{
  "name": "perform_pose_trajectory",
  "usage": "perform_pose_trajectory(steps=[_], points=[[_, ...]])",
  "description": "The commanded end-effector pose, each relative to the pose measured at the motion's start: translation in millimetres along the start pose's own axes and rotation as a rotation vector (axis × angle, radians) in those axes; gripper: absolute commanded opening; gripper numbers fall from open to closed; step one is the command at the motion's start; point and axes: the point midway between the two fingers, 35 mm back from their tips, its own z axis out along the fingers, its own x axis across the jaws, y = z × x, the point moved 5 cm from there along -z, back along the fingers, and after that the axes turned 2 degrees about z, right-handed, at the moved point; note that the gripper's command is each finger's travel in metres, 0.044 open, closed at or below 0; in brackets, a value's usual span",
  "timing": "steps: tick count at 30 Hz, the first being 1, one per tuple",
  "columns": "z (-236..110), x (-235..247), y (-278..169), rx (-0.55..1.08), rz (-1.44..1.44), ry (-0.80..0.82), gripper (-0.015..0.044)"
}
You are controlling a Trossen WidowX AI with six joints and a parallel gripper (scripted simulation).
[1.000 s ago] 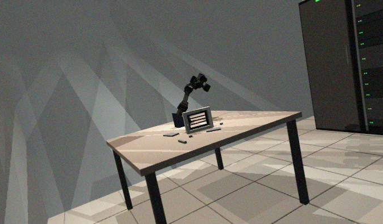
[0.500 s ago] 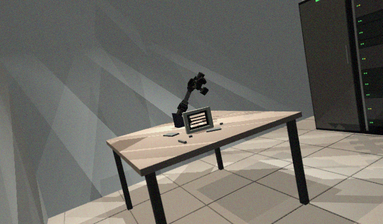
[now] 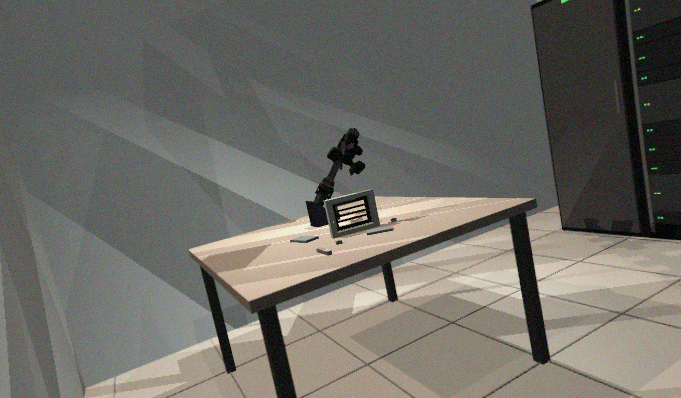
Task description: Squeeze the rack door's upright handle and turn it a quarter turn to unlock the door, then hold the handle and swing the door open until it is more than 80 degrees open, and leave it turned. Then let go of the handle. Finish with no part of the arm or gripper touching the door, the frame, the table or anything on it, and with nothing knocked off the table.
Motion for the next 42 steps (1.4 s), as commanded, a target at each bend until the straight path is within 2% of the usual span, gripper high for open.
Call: perform_pose_trajectory(steps=[1,24,42], points=[[12,-7,-6,0.097,0.014,0.044,0.0281],[59,-39,-47,0.529,0.18,0.316,0.0281],[80,-60,-75,0.761,0.378,0.551,0.0281]])
